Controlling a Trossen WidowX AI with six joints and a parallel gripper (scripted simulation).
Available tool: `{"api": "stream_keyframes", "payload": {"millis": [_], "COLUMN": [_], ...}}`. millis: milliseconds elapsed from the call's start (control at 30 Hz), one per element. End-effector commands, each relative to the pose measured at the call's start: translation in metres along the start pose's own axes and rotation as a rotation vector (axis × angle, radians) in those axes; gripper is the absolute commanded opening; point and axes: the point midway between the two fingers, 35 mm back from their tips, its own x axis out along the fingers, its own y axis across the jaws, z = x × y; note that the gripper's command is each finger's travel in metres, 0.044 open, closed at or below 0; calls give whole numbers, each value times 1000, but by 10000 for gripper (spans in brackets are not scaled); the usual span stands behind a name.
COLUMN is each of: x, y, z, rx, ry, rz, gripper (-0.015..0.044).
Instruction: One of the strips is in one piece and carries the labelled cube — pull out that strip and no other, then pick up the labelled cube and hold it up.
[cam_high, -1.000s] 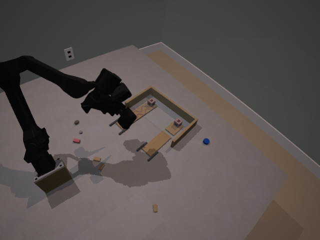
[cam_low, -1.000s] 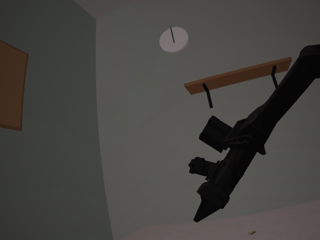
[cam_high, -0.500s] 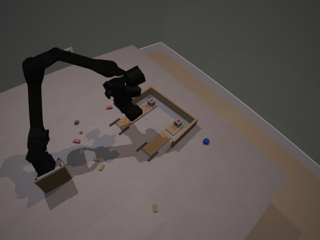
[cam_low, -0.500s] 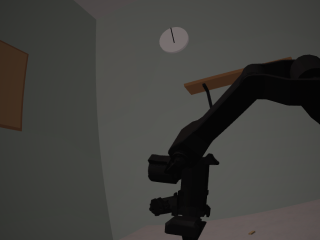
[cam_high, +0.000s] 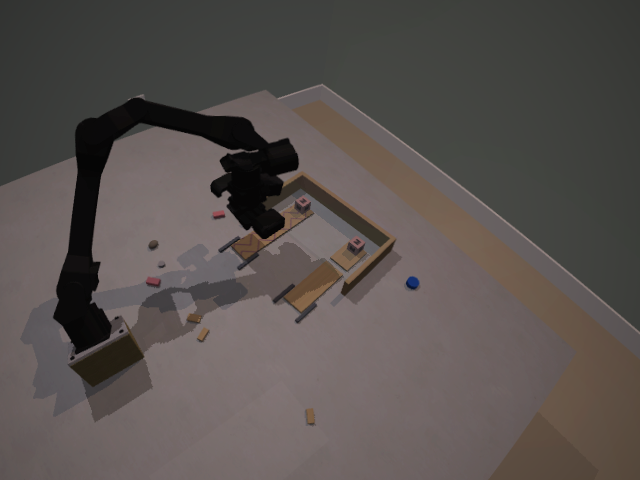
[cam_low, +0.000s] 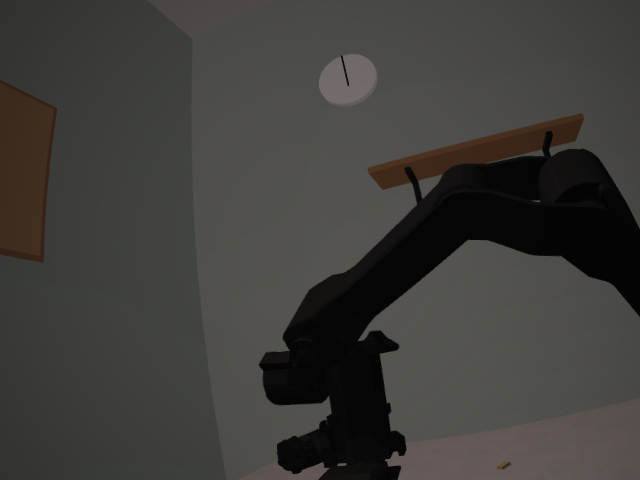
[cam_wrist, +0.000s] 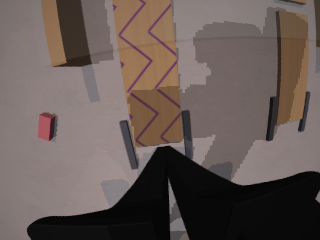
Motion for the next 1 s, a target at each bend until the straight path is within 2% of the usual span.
{"api": "stream_keyframes", "payload": {"millis": [0,967], "x": [7,54], "y": [0,1], "z": [1,0], "rx": [-4,-4], "ry": [5,4], "rz": [-5,-3], "gripper": [0,0]}}
